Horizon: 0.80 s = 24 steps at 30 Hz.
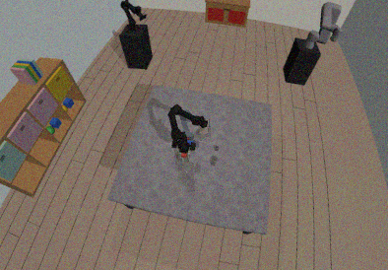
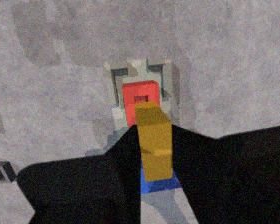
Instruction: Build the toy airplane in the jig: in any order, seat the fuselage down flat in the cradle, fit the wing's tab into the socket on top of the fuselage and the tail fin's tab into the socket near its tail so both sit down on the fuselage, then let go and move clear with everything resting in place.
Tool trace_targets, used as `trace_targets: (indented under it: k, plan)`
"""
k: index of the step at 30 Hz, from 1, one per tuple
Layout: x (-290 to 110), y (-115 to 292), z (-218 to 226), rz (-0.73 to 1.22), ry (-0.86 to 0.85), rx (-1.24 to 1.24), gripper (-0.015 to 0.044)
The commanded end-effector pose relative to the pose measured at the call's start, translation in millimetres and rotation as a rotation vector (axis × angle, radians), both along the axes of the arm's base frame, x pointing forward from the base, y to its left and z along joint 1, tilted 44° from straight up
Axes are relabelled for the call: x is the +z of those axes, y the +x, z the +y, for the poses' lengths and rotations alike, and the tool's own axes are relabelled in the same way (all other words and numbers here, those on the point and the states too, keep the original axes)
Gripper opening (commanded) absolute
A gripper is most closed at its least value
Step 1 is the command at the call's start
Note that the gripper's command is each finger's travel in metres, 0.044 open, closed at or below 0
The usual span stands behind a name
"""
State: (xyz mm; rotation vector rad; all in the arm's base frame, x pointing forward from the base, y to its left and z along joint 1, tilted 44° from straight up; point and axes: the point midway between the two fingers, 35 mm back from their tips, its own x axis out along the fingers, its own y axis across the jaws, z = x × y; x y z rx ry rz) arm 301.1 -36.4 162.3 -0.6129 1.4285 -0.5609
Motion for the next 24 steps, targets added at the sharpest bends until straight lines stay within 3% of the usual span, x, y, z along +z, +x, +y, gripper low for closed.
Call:
trace_targets:
  k: [1,24]
  plan:
    - [1,0,-1,0.003,-0.005,0.001,0.0066]
    - [-8,1,-11,0.002,-0.004,0.001,0.0066]
